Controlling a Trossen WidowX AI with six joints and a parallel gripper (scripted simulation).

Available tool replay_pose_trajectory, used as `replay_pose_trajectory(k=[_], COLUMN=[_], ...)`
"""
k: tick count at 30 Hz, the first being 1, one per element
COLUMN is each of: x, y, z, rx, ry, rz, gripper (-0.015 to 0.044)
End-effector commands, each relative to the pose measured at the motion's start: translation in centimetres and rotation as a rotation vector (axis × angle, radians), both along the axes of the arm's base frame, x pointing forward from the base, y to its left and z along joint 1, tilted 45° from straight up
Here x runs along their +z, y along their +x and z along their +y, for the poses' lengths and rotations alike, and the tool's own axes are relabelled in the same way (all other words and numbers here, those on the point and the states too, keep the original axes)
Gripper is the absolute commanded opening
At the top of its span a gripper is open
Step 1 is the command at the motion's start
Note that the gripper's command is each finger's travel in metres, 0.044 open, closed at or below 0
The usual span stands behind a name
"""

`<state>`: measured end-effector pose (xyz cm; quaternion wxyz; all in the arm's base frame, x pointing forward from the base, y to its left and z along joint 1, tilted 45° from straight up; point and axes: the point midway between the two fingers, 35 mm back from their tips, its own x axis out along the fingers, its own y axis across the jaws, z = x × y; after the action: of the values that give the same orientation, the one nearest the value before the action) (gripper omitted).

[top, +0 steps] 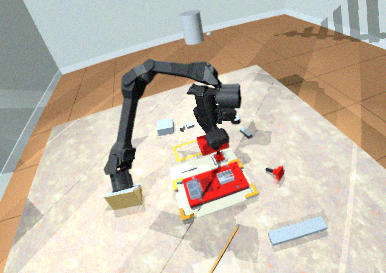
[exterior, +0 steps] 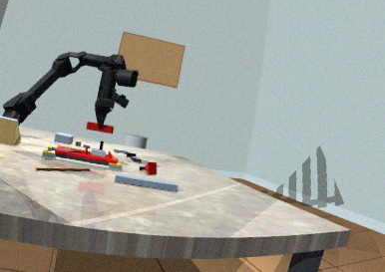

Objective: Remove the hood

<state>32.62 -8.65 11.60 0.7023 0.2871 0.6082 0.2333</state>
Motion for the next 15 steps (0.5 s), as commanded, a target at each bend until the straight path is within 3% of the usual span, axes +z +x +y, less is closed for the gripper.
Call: replay_pose_trajectory(k=[1, 15], x=[1.1, 4.2], y=[-0.3, -1.6], z=[1.1, 4.5], rx=[-0.003, -0.002], ry=[0.004, 0.008], rz=[0.002, 0.002], gripper=[0.0, 0.0])
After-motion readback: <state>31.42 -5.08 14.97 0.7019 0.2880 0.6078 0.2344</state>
